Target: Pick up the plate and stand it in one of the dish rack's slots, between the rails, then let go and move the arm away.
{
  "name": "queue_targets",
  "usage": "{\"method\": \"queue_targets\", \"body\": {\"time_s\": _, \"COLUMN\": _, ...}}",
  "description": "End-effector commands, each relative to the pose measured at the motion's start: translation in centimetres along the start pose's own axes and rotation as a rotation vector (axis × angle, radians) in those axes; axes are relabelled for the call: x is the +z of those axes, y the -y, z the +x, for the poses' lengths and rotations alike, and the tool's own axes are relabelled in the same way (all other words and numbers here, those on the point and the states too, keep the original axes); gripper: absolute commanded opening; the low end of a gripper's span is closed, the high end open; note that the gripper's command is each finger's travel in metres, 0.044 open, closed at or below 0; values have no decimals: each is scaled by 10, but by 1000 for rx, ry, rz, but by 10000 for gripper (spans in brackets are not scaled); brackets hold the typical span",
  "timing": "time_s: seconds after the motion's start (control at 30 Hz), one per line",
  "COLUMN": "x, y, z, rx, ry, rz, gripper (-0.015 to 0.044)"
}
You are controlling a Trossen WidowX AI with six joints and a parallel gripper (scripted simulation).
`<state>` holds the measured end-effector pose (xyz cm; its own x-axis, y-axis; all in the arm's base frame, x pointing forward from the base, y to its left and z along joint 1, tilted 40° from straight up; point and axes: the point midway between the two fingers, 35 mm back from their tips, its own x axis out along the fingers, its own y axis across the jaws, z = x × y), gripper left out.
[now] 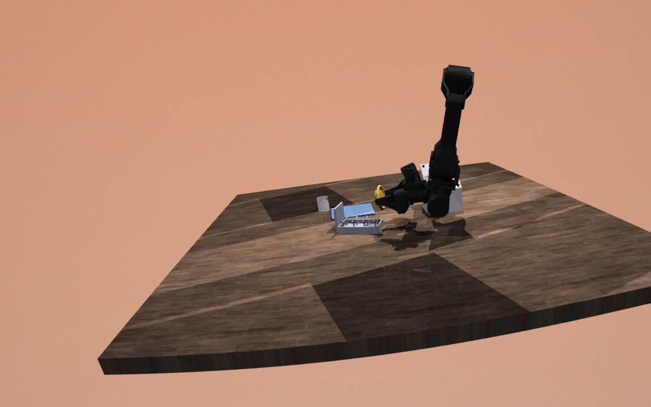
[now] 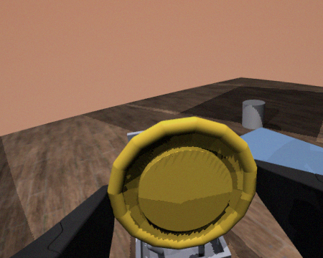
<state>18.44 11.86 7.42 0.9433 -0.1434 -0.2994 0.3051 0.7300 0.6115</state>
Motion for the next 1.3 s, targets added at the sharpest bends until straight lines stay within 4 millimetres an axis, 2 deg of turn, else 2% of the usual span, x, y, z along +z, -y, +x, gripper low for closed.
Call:
{"method": "queue_targets", "body": {"time_s": 0.0, "x": 1, "y": 2, "z": 0, "rx": 5, "ry": 9, "rz": 3, "gripper": 0}}
{"method": "queue_targets", "body": {"time_s": 0.67, "x": -27, "y": -3, "z": 21, "rx": 7, "ry": 6, "rz": 13, "gripper": 0}}
{"method": "queue_targets", "body": {"time_s": 1.27, "x": -25, "y": -3, "z": 44, "rx": 14, "ry": 8, "rz": 37, "gripper": 0}}
